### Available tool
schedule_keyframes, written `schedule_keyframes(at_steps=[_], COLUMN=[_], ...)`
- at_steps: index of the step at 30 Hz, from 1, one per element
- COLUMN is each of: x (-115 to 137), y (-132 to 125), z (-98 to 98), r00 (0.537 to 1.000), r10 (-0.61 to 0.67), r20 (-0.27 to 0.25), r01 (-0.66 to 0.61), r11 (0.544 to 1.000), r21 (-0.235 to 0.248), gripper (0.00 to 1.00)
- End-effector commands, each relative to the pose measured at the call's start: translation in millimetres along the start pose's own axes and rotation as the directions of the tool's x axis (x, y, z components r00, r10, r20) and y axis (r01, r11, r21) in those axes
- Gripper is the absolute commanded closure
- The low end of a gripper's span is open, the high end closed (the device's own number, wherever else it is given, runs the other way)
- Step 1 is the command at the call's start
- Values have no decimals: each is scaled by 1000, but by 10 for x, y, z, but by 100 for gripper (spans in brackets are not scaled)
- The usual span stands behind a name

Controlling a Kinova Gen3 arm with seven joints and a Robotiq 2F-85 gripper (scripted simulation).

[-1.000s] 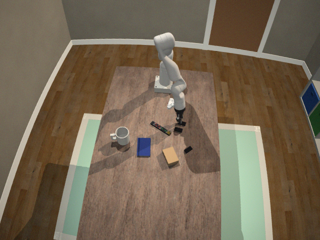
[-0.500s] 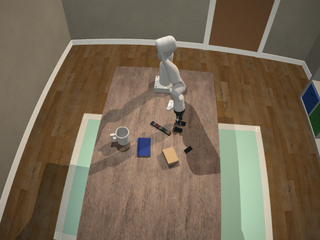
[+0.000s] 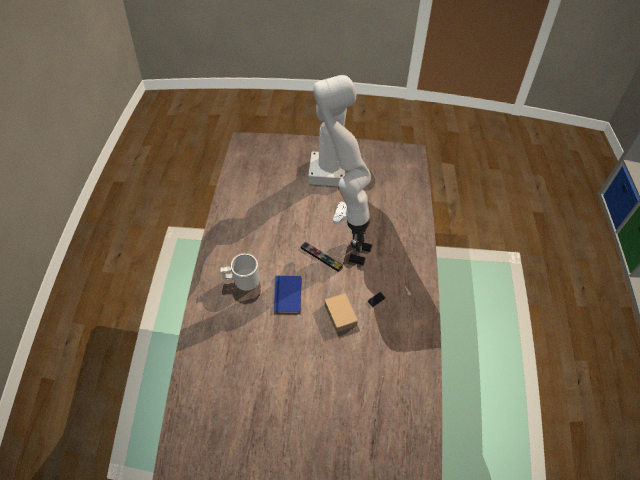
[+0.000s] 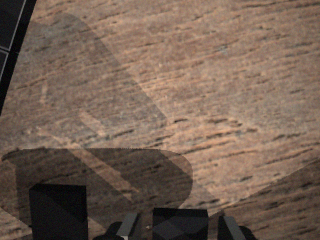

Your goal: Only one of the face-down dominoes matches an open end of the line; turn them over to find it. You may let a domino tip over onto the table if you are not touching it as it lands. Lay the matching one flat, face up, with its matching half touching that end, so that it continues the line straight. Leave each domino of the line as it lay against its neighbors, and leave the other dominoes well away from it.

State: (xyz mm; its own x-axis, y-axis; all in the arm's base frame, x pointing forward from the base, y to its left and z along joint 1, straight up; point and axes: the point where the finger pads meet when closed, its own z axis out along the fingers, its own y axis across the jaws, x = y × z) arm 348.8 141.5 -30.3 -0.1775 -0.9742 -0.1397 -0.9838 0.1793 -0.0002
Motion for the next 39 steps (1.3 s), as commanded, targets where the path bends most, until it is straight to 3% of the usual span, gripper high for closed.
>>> schedule_keyframes(at_steps=[1,9,10,39], x=[-4,-4,-4,-4], y=[-3,-3,-3,-3], z=[-3,-3,-3,-3], r00=[1000,1000,1000,1000], r10=[-1,-1,-1,-1], r20=[1,1,1,1], r01=[1,1,1,1], r11=[1000,1000,1000,1000], r21=[1,1,1,1], gripper=[52,52,69,69])
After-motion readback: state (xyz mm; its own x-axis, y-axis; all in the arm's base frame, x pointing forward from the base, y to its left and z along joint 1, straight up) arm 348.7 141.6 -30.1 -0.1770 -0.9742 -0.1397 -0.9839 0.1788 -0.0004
